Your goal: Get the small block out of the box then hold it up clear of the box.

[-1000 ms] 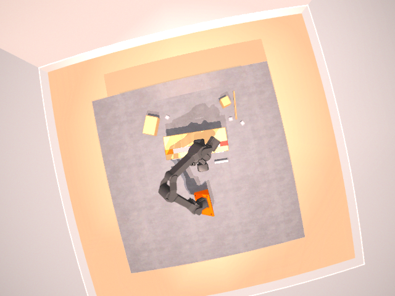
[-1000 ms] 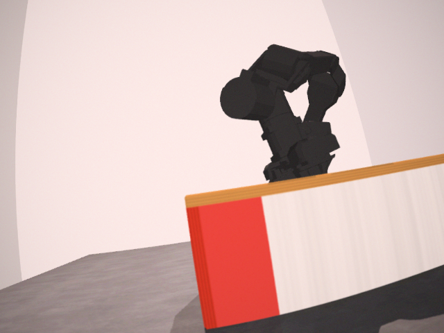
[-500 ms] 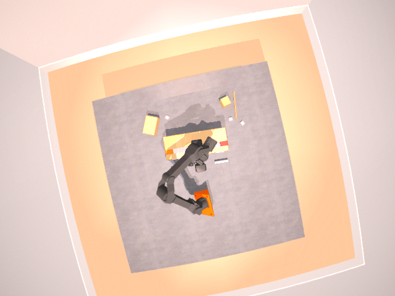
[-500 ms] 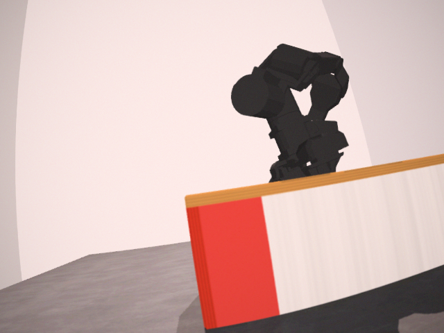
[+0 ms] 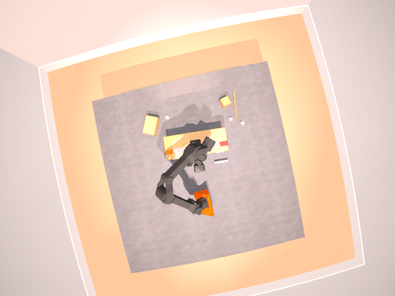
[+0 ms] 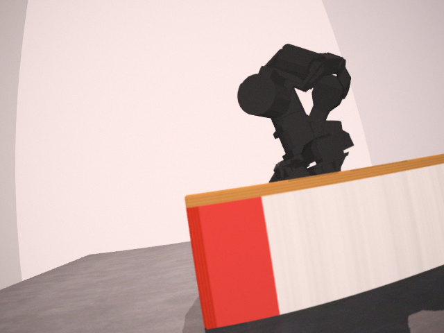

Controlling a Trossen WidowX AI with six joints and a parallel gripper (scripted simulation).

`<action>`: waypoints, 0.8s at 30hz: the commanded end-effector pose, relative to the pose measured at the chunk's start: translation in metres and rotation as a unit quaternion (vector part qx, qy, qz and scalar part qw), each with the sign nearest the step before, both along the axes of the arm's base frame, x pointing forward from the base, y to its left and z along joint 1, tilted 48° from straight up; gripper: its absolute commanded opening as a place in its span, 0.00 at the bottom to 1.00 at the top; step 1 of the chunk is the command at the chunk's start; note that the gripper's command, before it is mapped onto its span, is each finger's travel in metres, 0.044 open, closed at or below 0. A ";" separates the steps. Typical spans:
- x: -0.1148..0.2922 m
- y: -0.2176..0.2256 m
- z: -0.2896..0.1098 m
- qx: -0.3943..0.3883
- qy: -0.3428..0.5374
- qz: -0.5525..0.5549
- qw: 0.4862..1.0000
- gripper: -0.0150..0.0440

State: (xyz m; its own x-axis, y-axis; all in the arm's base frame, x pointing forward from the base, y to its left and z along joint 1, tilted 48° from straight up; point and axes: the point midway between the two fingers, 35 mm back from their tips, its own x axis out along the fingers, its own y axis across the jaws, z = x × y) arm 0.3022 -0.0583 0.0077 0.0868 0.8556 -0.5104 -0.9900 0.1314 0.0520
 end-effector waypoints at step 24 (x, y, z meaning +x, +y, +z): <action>0.002 0.010 0.010 0.000 -0.001 0.001 1.000 0.93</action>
State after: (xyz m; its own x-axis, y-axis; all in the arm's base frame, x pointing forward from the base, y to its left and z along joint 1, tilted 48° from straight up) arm 0.3029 -0.0531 0.0142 0.0868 0.8548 -0.5117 -0.9902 0.1306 0.0503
